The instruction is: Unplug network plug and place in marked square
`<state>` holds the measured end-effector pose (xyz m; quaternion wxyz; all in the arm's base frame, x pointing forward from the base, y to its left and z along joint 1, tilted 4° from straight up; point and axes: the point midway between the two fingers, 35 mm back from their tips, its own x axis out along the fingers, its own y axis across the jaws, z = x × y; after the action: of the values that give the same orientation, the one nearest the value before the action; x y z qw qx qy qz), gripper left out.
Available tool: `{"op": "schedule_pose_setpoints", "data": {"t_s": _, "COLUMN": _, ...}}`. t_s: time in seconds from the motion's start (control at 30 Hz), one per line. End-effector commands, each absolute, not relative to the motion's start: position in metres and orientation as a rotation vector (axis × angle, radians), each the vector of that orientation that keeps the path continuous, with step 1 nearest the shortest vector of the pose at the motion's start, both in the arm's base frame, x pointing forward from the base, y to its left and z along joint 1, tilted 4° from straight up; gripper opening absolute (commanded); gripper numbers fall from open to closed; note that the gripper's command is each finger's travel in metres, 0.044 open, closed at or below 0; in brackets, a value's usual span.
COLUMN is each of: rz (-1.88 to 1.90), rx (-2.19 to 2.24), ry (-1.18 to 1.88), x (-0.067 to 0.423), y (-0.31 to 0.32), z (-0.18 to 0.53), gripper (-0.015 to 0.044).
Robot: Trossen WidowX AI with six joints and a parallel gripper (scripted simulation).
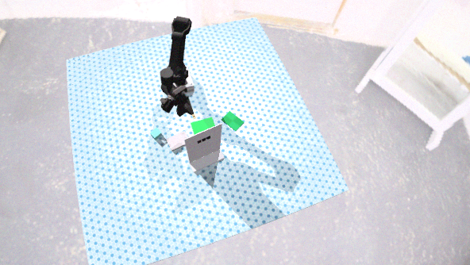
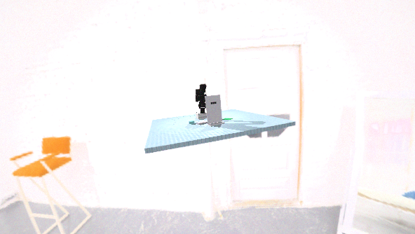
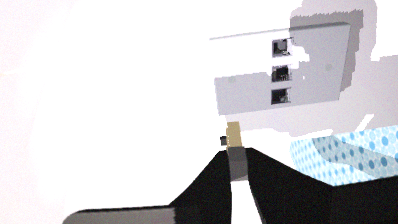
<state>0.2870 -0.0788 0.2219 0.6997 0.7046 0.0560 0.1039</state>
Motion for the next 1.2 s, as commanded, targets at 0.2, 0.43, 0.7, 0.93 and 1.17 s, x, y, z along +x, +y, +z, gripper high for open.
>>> {"op": "schedule_pose_setpoints", "data": {"t_s": 0.2, "rz": 0.122, "rx": 1.664, "ry": 0.181, "x": 0.303, "y": -0.072, "z": 0.205, "gripper": 0.0000}}
{"op": "schedule_pose_setpoints", "data": {"t_s": 0.43, "rz": 0.007, "rx": 1.719, "ry": 0.246, "x": 0.313, "y": -0.063, "z": 0.183, "gripper": 0.0000}}
{"op": "schedule_pose_setpoints", "data": {"t_s": 0.7, "rz": -0.138, "rx": 1.746, "ry": 0.333, "x": 0.319, "y": -0.050, "z": 0.157, "gripper": 0.0000}}
{"op": "schedule_pose_setpoints", "data": {"t_s": 0.93, "rz": -0.272, "rx": 1.736, "ry": 0.418, "x": 0.319, "y": -0.038, "z": 0.132, "gripper": 0.0000}}
{"op": "schedule_pose_setpoints", "data": {"t_s": 1.17, "rz": -0.407, "rx": 1.692, "ry": 0.506, "x": 0.314, "y": -0.025, "z": 0.109, "gripper": 0.0000}}
